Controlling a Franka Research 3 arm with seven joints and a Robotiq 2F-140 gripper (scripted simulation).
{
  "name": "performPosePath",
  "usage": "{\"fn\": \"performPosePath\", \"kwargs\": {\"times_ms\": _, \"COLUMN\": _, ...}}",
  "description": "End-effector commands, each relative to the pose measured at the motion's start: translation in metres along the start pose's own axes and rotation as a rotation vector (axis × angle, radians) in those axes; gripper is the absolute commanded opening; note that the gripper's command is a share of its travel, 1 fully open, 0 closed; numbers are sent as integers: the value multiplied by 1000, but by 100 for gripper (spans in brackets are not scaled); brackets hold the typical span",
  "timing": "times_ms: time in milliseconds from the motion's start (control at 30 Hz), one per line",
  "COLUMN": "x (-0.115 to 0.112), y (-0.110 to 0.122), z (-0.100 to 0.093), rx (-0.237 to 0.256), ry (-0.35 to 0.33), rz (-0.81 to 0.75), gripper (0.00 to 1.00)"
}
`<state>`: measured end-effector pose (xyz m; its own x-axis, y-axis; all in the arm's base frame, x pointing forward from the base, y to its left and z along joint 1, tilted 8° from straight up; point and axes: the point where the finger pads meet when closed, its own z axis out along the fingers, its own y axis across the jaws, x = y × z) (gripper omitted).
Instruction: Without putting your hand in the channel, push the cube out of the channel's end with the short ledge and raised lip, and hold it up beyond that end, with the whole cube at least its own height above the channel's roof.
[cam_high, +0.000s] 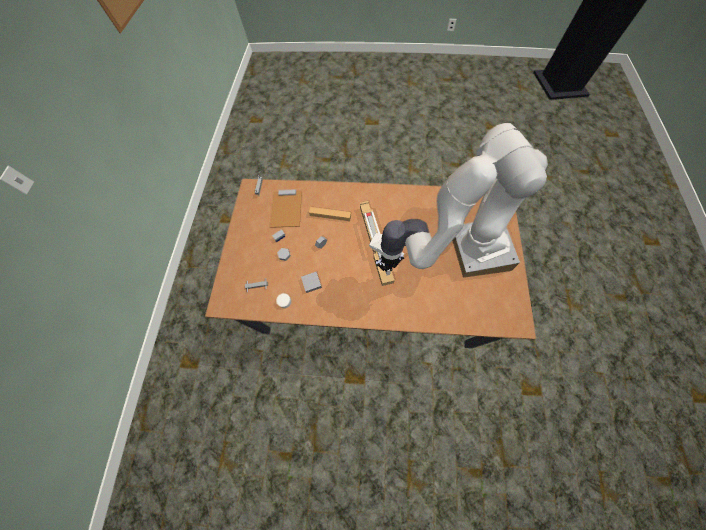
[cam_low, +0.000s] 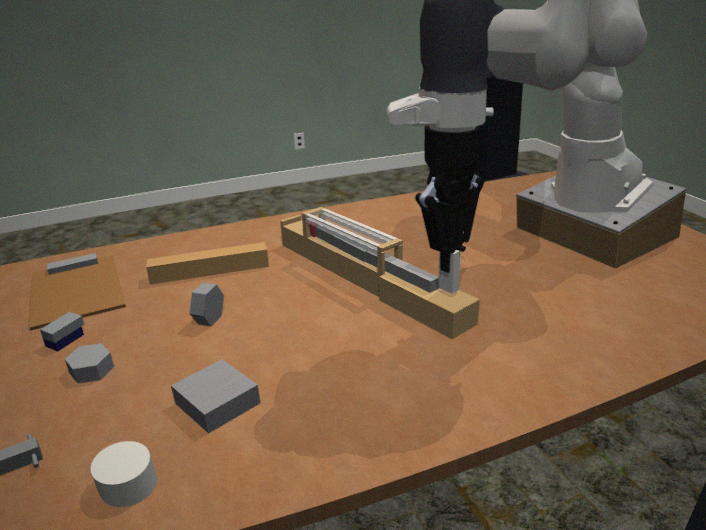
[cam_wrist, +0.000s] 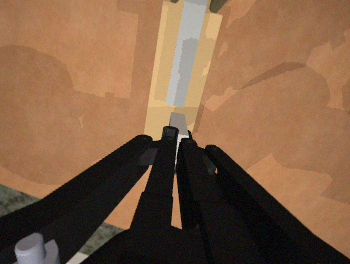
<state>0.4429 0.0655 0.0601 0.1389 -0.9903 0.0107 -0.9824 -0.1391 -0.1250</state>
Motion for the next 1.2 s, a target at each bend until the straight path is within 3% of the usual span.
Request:
{"fn": "performPosePath", "kwargs": {"times_ms": 0, "x": 1, "y": -5, "z": 5, "rx": 14, "ry": 9, "rz": 29, "gripper": 0}}
{"fn": "performPosePath", "kwargs": {"times_ms": 1167, "x": 28, "y": -4, "z": 6, "rx": 14, "ry": 9, "rz": 29, "gripper": 0}}
